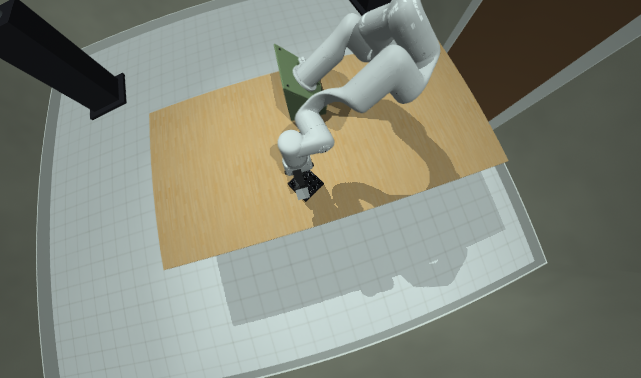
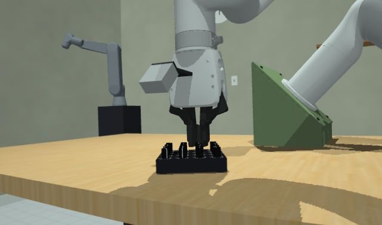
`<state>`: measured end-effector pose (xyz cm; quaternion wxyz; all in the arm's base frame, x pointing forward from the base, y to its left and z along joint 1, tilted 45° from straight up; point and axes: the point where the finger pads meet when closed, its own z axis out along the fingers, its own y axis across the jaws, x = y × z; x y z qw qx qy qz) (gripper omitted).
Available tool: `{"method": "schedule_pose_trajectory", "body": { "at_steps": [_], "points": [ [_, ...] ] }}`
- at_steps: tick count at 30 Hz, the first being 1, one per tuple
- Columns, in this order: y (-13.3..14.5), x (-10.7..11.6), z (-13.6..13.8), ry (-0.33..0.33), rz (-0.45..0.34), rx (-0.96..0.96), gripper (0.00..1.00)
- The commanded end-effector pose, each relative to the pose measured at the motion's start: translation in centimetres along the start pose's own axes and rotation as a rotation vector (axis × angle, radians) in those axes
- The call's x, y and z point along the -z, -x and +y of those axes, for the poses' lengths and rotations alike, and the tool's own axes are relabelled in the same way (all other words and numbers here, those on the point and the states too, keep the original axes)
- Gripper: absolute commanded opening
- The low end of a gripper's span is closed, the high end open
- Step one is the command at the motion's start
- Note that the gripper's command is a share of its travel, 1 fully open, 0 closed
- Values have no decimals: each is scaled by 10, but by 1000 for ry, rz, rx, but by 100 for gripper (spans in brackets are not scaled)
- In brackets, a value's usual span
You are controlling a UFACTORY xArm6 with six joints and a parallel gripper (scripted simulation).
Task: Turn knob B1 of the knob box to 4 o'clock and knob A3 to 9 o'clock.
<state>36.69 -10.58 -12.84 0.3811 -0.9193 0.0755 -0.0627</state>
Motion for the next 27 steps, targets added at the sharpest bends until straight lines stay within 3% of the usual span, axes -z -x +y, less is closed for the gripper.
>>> {"method": "schedule_pose_trajectory", "body": {
  "at_steps": [1,27],
  "points": [
    [-1,1,0,2,1,-82,8],
    [-1,1,0,1,2,-666,8]
  ]
}}
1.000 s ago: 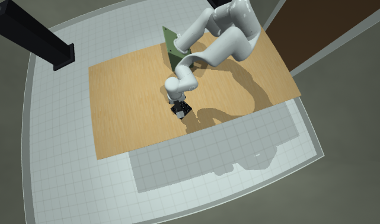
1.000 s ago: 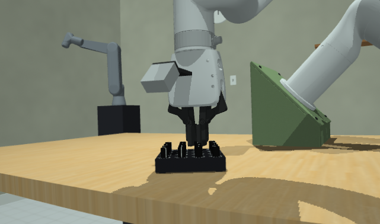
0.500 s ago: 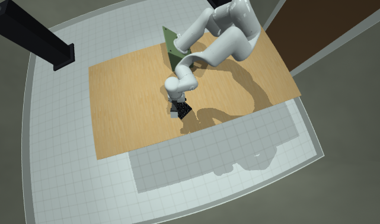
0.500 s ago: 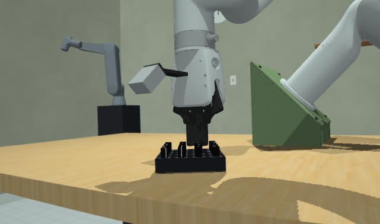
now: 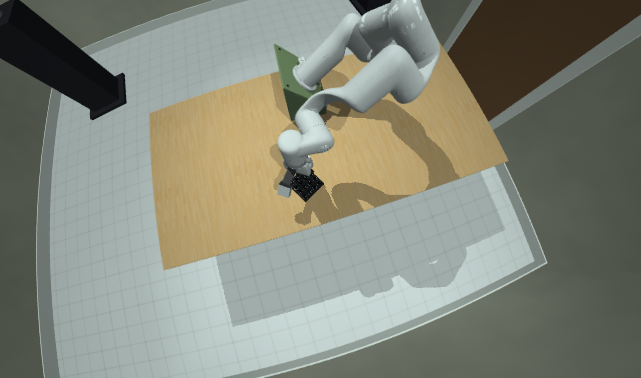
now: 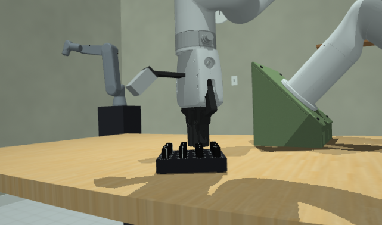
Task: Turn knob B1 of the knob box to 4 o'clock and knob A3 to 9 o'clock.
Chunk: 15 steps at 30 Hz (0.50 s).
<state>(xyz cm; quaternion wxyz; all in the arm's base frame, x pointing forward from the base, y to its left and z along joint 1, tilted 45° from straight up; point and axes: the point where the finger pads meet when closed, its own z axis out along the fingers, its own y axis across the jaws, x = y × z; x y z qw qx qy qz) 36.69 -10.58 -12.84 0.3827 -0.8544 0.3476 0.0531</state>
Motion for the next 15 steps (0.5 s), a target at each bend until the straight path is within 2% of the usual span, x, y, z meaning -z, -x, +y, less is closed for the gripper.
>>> {"method": "schedule_pose_trajectory", "body": {
  "at_steps": [1,15],
  "points": [
    [-1,1,0,2,0,-58,8],
    [-1,1,0,2,0,-175,8]
  ]
}}
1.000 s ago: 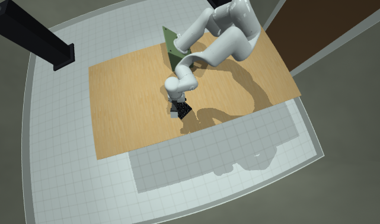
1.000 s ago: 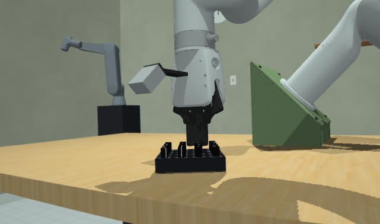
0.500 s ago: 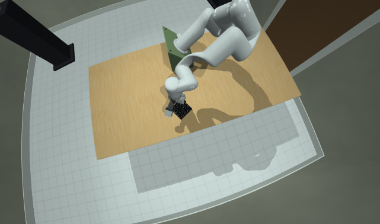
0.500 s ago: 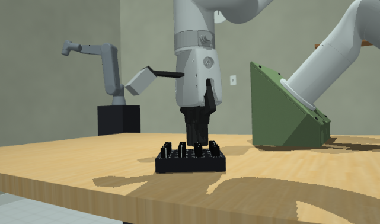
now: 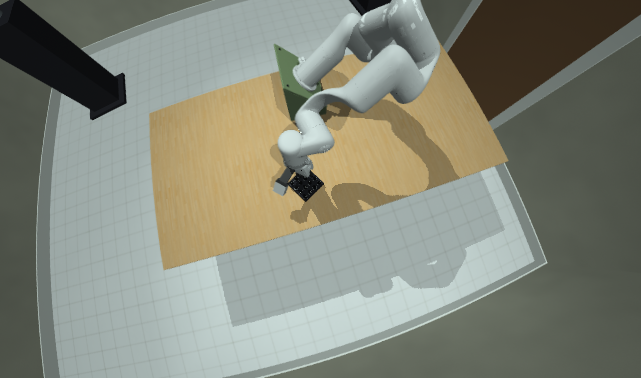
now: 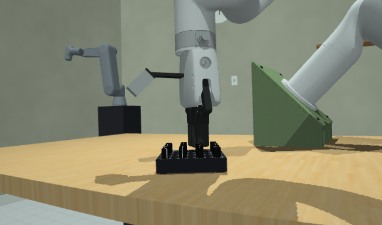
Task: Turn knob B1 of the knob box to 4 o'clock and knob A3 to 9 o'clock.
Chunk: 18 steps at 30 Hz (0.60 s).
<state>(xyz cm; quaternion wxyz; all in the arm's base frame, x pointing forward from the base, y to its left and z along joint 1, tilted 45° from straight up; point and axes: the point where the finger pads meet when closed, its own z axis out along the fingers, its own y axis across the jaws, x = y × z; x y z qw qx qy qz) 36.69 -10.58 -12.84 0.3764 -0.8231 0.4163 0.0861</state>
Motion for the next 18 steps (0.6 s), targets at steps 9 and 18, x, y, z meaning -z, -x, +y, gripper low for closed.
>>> {"method": "schedule_pose_trajectory", "body": {
  "at_steps": [9,18],
  "points": [
    [-1,1,-1,0,3,-13,8],
    [-1,1,-1,0,3,-13,19]
  ]
}}
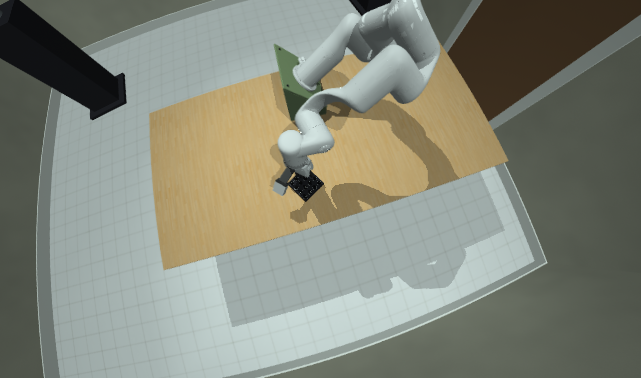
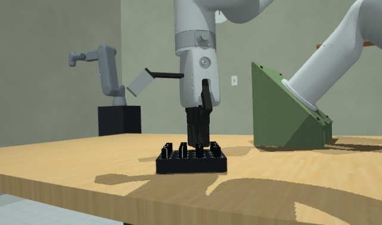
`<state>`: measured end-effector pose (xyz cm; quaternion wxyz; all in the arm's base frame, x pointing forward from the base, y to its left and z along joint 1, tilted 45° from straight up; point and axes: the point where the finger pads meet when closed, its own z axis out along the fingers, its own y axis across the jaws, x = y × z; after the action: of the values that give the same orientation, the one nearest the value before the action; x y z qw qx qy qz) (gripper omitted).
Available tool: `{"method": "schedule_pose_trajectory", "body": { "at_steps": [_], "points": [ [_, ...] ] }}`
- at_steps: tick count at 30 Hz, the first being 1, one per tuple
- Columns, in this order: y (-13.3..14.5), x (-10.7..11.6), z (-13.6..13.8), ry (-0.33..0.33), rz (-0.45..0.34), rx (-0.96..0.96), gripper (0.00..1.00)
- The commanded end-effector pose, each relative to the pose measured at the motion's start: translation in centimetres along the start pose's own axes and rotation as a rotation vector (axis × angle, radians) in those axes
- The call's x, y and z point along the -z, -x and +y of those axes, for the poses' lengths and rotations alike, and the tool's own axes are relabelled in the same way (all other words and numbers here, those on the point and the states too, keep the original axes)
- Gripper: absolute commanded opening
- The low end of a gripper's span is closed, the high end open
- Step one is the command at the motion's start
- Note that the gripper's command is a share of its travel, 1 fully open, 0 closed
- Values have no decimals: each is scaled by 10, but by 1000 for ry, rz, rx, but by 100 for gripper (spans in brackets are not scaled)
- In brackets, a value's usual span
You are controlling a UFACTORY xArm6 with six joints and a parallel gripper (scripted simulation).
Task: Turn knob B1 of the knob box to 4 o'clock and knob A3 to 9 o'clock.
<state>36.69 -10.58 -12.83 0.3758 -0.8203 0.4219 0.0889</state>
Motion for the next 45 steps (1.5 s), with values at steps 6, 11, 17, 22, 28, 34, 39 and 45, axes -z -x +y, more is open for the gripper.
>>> {"method": "schedule_pose_trajectory", "body": {
  "at_steps": [6,11,17,22,28,34,39,45],
  "points": [
    [-1,1,0,-1,3,1,19],
    [-1,1,0,-1,3,1,19],
    [-1,1,0,-1,3,1,19],
    [-1,1,0,-1,3,1,19],
    [-1,9,0,-1,3,1,19],
    [-1,25,0,0,4,1,19],
    [-1,32,0,0,4,1,19],
    [-1,37,0,0,4,1,19]
  ]
}}
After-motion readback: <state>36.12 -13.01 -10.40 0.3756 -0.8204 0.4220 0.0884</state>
